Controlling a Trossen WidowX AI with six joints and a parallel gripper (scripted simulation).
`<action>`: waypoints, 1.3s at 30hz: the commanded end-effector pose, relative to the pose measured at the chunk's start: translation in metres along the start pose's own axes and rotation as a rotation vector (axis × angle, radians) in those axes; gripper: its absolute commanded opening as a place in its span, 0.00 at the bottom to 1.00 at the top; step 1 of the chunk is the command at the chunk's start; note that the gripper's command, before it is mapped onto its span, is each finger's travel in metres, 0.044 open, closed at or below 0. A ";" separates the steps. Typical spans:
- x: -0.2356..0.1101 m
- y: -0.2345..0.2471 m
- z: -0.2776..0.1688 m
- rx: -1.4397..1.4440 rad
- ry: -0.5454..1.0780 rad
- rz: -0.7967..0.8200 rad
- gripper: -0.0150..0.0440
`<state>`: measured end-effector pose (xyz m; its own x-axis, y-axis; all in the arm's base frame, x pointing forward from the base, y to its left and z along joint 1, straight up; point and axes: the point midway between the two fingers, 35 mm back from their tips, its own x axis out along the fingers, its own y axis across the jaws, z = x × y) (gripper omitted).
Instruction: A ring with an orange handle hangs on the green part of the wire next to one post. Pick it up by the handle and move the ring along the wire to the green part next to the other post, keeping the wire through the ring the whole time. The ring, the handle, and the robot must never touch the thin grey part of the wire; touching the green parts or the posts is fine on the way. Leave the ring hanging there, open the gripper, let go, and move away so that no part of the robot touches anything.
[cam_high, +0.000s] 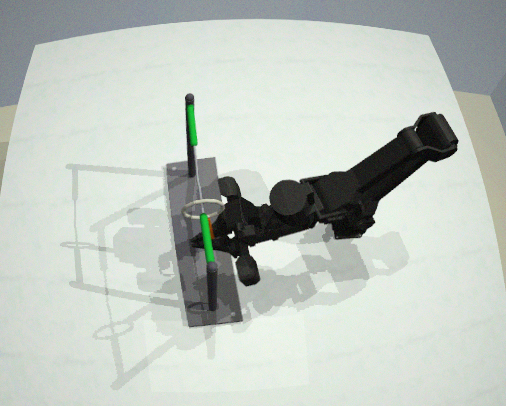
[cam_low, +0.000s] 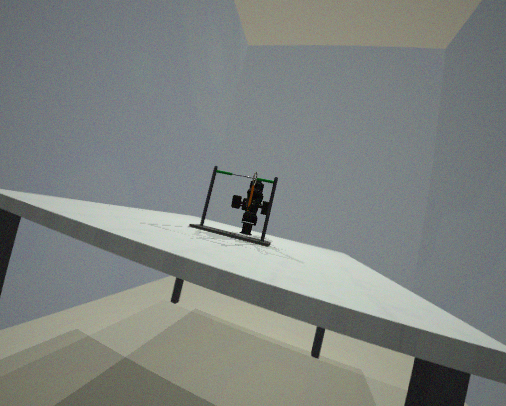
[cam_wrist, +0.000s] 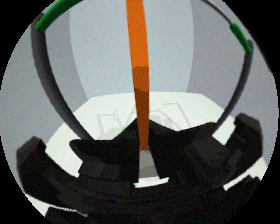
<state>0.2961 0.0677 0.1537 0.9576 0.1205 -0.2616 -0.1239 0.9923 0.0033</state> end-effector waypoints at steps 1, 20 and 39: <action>0.000 0.003 0.001 0.005 -0.002 -0.003 0.00; 0.001 0.023 0.001 0.005 -0.002 0.006 0.00; 0.007 0.027 -0.017 0.004 -0.002 0.009 0.00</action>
<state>0.2954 0.0963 0.1417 0.9575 0.1351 -0.2549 -0.1375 0.9905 0.0084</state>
